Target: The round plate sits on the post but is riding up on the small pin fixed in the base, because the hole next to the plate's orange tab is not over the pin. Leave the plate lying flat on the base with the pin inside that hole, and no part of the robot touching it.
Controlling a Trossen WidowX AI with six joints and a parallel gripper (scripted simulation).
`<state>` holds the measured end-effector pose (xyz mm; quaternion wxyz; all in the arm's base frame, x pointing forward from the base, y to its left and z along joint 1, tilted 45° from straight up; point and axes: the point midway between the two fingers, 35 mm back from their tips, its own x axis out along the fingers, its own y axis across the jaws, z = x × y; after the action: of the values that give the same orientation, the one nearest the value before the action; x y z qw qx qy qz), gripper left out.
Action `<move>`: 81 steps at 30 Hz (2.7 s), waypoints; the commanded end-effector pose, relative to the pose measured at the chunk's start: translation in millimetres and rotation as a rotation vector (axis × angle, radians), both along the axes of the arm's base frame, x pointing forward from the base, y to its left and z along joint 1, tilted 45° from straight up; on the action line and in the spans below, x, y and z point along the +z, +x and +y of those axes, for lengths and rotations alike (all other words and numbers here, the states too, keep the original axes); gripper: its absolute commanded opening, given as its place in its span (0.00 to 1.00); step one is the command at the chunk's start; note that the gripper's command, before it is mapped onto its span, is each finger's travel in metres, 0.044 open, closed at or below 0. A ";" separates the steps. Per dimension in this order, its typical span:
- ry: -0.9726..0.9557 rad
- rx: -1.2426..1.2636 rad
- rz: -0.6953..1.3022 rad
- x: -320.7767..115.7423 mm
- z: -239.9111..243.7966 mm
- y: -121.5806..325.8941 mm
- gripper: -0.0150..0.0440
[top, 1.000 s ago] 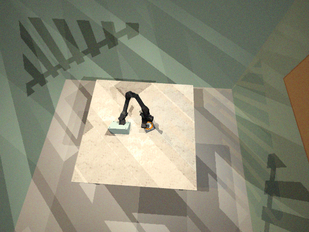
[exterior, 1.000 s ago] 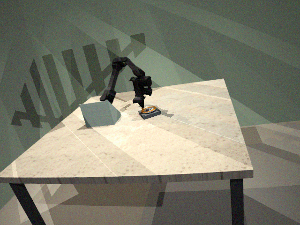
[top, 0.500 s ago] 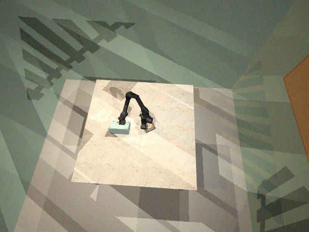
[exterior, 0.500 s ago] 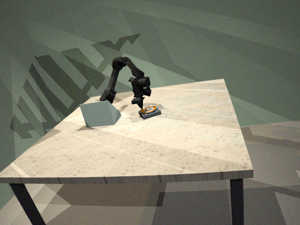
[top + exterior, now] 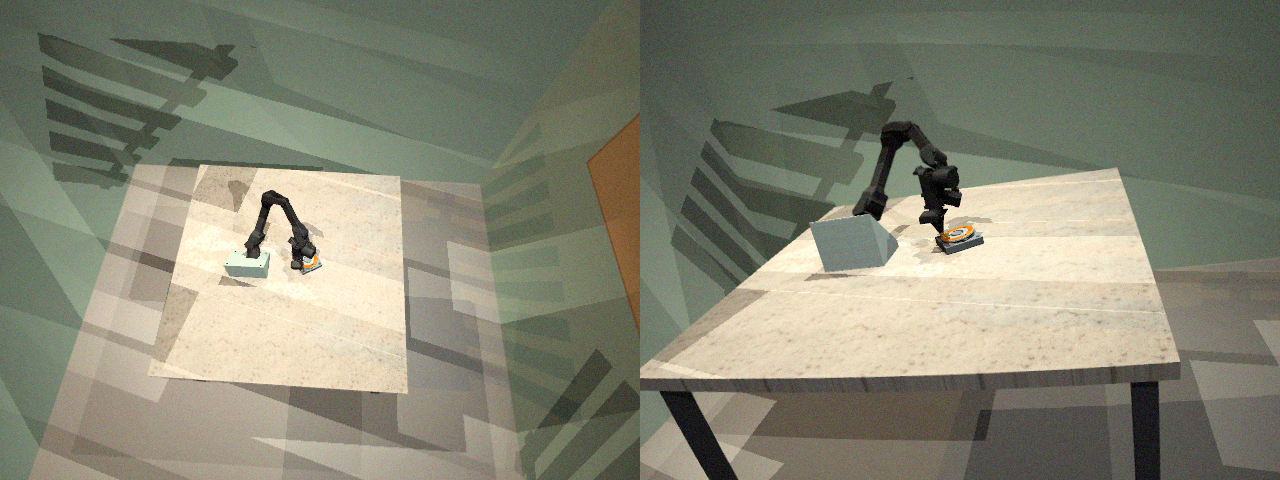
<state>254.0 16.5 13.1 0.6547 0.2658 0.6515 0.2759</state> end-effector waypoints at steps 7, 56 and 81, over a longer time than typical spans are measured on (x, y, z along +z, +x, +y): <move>-0.009 0.005 0.002 -9.9 -8.9 0.6 0.25; -0.011 0.005 -0.001 -31.1 -39.7 43.8 0.25; -0.011 0.005 -0.002 -29.0 -38.6 64.6 0.25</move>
<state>315.7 -24.4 -16.7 0.6573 0.2579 0.6534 0.2731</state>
